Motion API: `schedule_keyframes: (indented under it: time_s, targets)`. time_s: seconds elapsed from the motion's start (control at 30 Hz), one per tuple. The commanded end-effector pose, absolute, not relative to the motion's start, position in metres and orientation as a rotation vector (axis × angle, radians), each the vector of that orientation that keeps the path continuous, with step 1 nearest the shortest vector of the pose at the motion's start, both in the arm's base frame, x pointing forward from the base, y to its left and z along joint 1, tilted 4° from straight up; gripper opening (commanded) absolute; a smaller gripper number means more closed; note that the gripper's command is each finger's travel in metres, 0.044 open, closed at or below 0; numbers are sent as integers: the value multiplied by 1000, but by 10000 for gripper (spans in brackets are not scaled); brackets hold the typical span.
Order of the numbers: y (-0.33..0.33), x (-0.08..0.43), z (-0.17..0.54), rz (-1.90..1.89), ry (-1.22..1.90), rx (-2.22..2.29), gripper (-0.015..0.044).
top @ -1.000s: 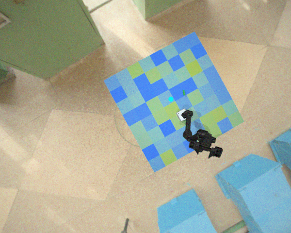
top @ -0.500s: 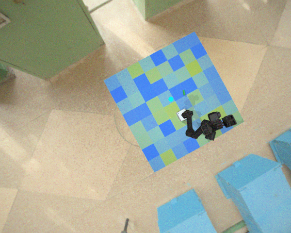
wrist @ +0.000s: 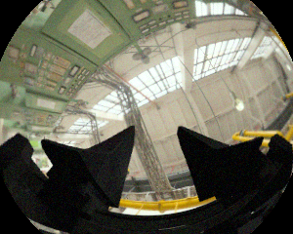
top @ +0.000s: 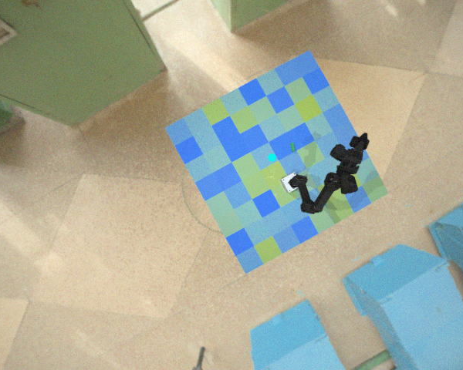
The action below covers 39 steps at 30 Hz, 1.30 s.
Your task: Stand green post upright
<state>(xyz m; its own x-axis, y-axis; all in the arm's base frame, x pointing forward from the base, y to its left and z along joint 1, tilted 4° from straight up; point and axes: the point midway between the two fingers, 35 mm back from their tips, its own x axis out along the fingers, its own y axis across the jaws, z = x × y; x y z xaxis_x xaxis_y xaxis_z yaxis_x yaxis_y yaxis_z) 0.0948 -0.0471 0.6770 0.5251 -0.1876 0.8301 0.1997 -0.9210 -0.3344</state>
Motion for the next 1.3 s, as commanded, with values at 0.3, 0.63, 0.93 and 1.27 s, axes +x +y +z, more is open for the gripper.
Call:
schedule_keyframes:
  time_s: [0.3, 0.63, 0.93, 1.27]
  targets:
    - [-164, 194, 589, -855, 155, -1810, 233]
    - [-218, 248, 494, -605, 337, -1349, 233]
    - [-242, 279, 398, -455, 539, -929, 233]
    - [-244, 288, 293, -367, 803, -478, 233]
